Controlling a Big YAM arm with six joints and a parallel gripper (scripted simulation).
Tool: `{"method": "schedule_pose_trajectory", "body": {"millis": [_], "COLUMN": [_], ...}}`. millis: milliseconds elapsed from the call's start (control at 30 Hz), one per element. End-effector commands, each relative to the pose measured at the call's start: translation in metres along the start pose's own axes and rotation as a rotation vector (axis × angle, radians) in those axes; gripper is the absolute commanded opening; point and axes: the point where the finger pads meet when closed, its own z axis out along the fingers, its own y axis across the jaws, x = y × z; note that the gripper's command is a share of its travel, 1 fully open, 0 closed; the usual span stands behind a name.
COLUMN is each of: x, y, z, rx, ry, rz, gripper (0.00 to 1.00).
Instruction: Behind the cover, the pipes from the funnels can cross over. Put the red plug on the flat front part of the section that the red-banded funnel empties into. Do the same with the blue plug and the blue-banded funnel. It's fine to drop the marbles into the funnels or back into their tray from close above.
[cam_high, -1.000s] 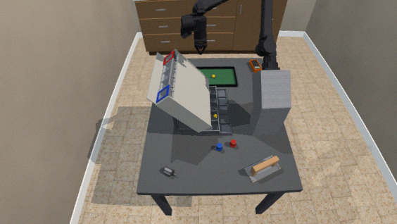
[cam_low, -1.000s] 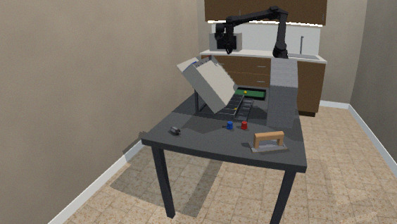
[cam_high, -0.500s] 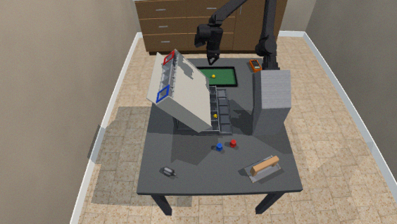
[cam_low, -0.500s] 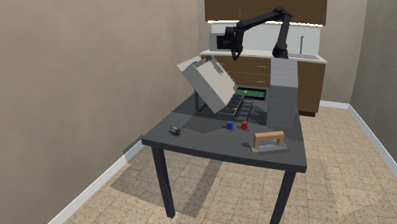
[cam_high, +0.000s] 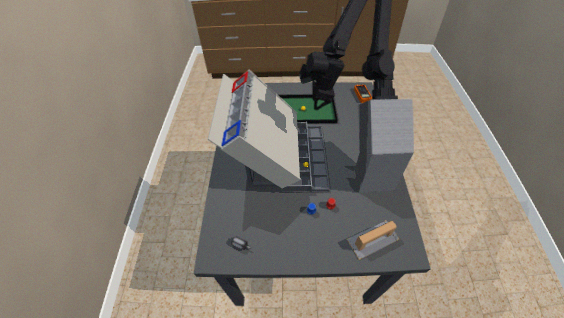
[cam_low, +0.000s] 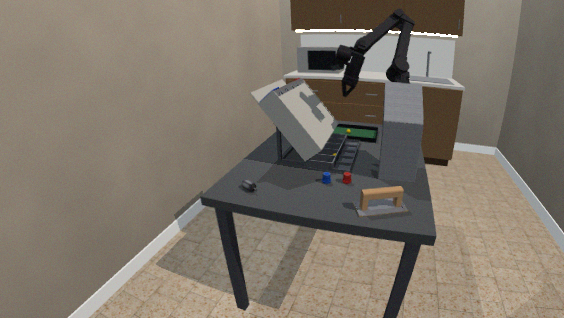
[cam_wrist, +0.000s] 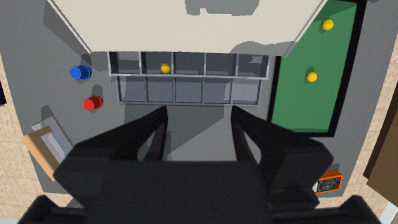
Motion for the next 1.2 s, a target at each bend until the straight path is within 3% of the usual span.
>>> {"method": "schedule_pose_trajectory", "body": {"millis": [0,300,400,1167], "x": [-0.007,0.006,-0.005,-0.005], "y": [0.011,0.023,0.023,0.023], "z": [-0.001,0.002,-0.002,-0.002], "rx": [-0.005,-0.005,-0.011,-0.011], "ry": [-0.058,-0.091,-0.110,-0.110], "rz": [0.036,0.036,0.060,0.052], "gripper": [0.56,0.56,0.56,0.56]}}
